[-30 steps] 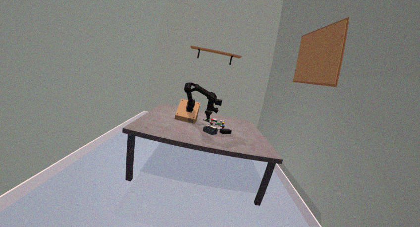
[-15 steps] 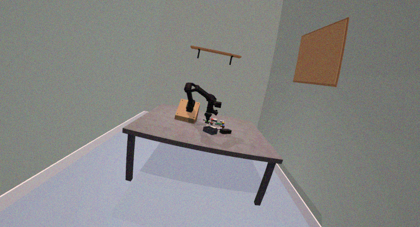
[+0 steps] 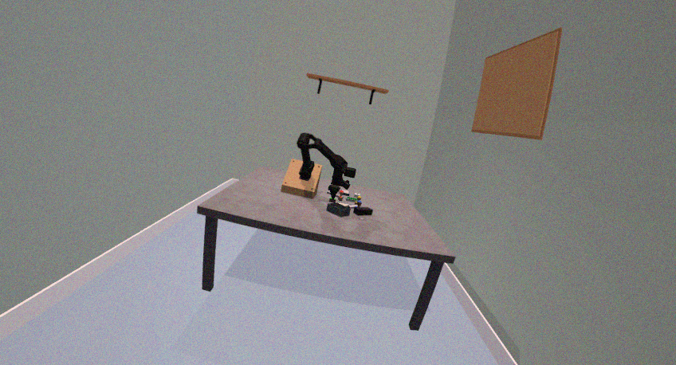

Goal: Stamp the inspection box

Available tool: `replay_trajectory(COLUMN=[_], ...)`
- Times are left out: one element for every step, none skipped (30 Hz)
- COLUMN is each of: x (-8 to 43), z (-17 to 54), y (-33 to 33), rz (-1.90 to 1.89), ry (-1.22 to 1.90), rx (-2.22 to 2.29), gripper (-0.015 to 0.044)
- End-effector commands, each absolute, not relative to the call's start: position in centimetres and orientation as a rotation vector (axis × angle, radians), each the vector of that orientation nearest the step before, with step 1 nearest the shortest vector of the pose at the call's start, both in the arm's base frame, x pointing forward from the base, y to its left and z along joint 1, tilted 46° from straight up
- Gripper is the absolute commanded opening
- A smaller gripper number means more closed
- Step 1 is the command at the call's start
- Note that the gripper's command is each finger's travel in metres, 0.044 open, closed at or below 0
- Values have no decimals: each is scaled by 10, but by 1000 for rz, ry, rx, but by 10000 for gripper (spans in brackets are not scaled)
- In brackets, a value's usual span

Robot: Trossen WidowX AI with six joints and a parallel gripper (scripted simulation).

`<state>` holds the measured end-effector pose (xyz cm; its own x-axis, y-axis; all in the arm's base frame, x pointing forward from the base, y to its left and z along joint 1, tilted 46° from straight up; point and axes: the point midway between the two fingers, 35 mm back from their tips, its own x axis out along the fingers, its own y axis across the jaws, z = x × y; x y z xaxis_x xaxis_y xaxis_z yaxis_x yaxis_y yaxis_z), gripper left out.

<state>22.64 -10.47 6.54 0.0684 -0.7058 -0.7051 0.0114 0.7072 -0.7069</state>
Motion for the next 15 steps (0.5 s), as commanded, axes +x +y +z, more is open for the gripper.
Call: replay_trajectory(x=[226, 226, 226, 225, 225, 225, 225, 225, 225, 225, 224, 224, 225, 225, 225], z=[61, 60, 59, 58, 57, 56, 55, 54, 53, 52, 51, 51, 53, 53, 53], y=[-109, -110, -112, -113, -114, -115, -117, -118, -119, -121, -122, -122, -120, -120, -120], rz=[-592, -593, -593, -593, -594, -594, -595, -595, -596, -596, -597, -597, -602, -602, -602], ry=[1417, 1417, 1417, 1417, 1417, 1417, 1417, 1417, 1416, 1416, 1416, 1416, 1413, 1413, 1413], rx=[-626, -627, -627, -628, -628, -628, -629, -629, -630, -630, -631, -631, -627, -627, -627], gripper=[0, 0, 0, 0, 0, 0, 0, 0, 0, 0, 0, 0, 26, 53, 79])
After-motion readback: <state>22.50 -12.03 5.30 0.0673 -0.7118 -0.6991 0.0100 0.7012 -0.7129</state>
